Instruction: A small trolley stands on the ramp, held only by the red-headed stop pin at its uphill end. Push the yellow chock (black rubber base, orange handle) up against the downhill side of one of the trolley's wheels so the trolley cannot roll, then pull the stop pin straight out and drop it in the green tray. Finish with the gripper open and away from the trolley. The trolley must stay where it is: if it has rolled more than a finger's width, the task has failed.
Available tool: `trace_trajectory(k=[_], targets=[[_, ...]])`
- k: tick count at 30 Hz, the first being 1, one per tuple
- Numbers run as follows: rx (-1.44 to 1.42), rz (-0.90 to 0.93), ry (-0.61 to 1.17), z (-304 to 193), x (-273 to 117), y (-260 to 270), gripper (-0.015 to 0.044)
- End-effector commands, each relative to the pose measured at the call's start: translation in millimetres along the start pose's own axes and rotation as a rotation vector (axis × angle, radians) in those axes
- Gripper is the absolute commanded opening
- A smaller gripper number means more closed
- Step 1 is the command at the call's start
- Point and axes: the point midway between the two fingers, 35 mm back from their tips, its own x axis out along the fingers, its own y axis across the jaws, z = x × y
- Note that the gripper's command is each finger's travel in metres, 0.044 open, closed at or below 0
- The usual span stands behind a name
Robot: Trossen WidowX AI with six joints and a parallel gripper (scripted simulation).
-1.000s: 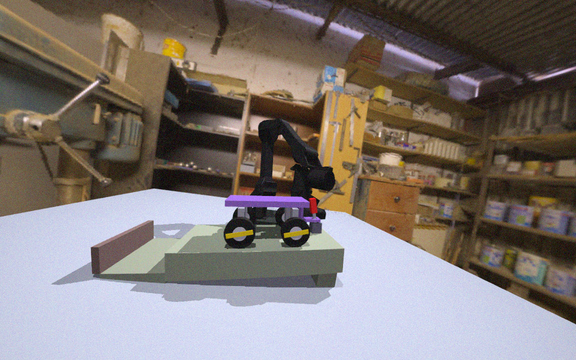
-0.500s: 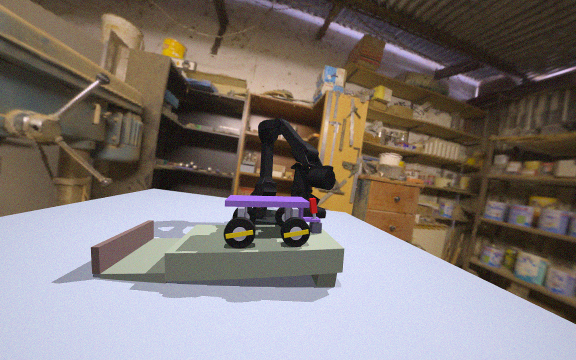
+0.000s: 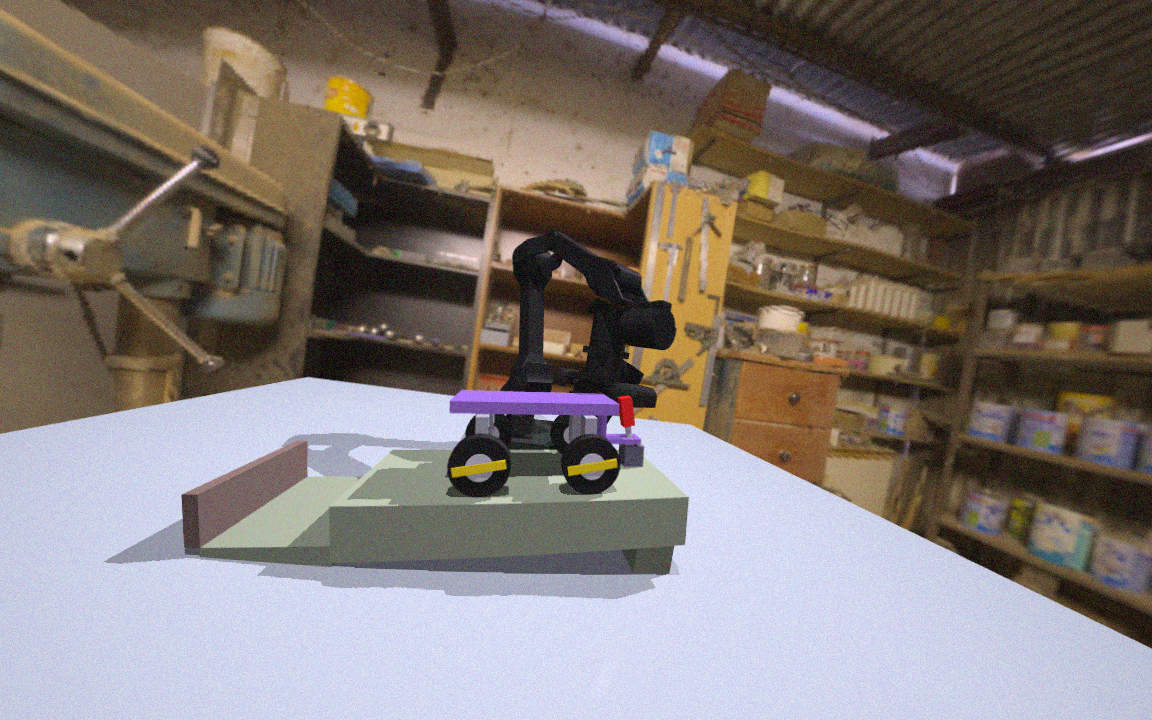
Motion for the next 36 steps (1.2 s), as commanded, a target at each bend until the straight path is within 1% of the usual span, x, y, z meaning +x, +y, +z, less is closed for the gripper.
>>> trace_trajectory(k=[1, 28, 36], targets=[[-0.005, -0.007, -0.004, 0.2, -15.0, 0.4, 0.0], [-0.005, -0.007, -0.004, 1.2, -94.9, 0.8, 0.0], [0.001, -0.007, -0.004, 1.4, -98.1, 0.9, 0.0]])
